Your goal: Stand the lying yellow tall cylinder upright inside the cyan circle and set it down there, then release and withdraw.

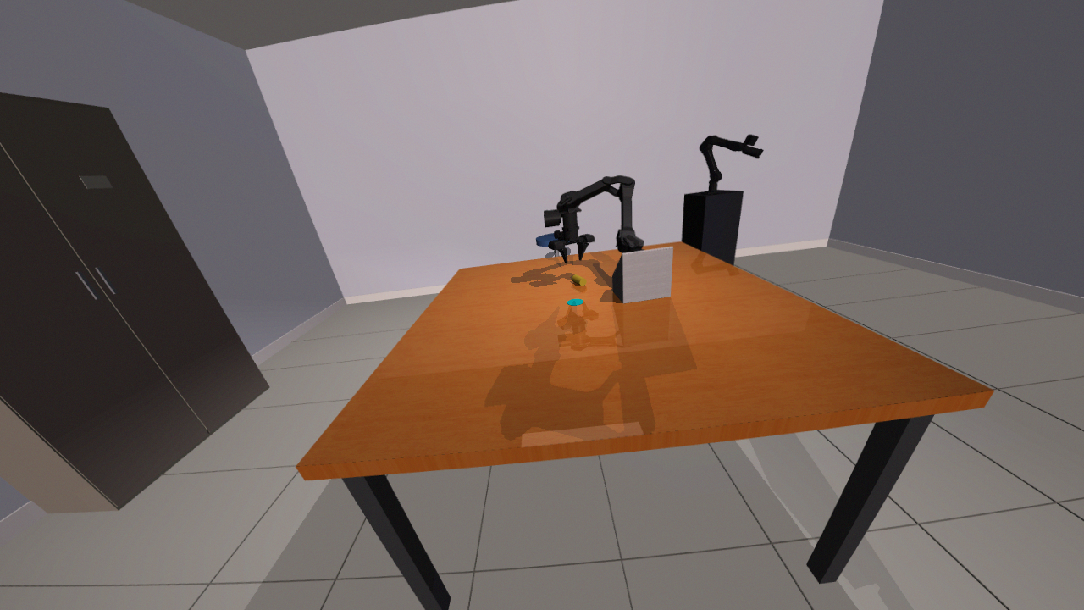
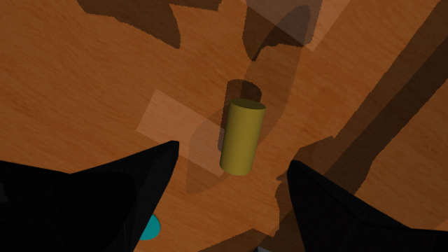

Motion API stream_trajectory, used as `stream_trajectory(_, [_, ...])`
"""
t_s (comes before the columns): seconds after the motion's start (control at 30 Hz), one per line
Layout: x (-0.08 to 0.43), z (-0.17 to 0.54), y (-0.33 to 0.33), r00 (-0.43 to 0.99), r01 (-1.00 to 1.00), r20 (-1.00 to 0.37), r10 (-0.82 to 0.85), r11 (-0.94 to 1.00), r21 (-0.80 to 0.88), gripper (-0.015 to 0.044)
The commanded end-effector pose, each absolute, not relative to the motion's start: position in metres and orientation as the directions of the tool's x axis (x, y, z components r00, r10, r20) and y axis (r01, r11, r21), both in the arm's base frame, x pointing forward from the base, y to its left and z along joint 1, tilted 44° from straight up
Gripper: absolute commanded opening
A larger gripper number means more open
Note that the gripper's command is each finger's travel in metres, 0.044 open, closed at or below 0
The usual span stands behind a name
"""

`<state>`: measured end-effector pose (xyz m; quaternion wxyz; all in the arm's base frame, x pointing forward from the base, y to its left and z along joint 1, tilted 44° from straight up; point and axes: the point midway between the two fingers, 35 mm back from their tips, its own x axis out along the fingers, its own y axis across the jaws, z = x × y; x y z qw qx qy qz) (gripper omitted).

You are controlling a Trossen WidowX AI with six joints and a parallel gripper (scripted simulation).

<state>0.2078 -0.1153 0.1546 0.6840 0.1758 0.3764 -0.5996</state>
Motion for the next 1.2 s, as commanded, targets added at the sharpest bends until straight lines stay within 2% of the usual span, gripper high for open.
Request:
stream_trajectory(0.0, [0.206,0.13,-0.139,-0.006,0.953,-0.729,-0.685,0.218,-0.212,0.0309])
stream_trajectory(0.27, [0.199,0.102,-0.172,-0.006,0.952,-0.716,-0.698,0.215,-0.217,0.0309])
stream_trajectory(0.53, [0.199,0.102,-0.172,-0.006,0.952,-0.716,-0.698,0.215,-0.217,0.0105])
stream_trajectory(1.17, [0.206,0.131,-0.138,-0.006,0.953,-0.729,-0.685,0.218,-0.212,0.0105])
